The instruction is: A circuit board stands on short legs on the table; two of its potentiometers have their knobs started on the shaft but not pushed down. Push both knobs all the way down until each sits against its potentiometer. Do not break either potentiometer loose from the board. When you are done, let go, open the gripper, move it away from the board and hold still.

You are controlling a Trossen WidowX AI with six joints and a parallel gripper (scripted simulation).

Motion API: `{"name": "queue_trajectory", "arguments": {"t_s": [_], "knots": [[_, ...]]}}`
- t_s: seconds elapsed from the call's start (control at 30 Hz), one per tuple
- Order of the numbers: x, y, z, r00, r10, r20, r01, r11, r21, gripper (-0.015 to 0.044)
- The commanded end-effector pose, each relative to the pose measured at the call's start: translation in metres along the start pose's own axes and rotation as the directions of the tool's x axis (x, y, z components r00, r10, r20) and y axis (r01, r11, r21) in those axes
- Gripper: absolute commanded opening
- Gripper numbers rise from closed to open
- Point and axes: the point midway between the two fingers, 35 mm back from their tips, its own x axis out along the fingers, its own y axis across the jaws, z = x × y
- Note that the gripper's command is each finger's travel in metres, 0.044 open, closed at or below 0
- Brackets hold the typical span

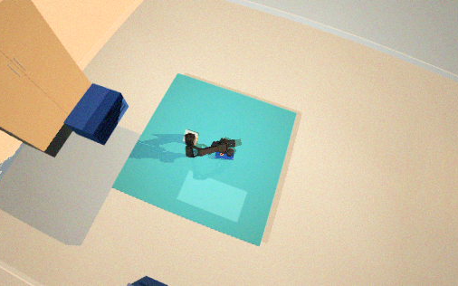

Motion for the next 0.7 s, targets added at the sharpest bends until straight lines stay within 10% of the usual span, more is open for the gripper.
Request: {"name": "queue_trajectory", "arguments": {"t_s": [0.0,0.67], "knots": [[0.008,-0.002,-0.002,1.0,0.007,-0.007,-0.007,1.0,0.016,0.0],[-0.004,-0.003,-0.002,1.0,0.008,-0.006,-0.008,1.0,0.016,0.0]]}}
